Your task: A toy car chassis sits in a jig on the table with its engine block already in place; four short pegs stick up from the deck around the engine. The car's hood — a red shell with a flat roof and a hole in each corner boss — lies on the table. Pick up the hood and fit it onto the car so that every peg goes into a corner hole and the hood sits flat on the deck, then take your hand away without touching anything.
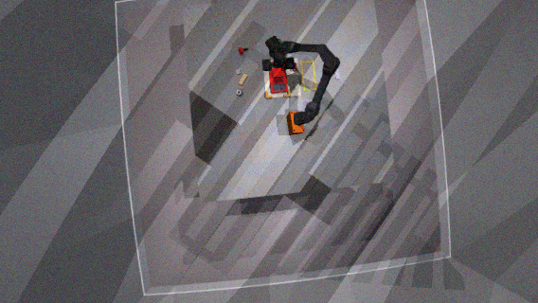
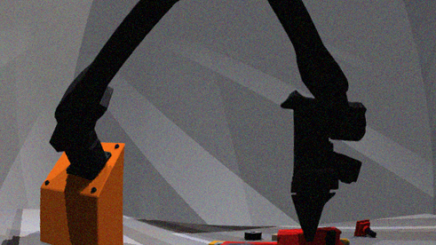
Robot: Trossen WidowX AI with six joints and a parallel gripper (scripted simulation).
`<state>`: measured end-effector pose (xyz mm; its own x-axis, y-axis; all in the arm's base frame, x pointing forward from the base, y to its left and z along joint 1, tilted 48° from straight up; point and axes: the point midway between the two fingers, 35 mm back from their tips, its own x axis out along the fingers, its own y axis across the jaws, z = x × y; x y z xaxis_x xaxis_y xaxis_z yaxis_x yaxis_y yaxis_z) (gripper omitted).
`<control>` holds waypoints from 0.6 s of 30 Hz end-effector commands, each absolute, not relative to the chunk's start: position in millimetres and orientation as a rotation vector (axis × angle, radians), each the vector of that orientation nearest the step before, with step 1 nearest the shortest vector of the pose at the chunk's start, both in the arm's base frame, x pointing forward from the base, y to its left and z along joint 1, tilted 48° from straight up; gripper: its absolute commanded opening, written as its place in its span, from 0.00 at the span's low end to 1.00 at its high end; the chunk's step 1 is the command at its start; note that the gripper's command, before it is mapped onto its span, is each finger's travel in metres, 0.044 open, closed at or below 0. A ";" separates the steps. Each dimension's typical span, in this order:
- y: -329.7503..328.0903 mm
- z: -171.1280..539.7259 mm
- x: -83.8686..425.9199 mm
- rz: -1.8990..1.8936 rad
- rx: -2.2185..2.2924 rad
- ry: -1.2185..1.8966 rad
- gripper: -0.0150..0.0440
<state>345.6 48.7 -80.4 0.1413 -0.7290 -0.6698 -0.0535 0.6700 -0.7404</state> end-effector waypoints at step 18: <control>100.8 -32.9 335.6 -0.546 -0.716 1.360 1.00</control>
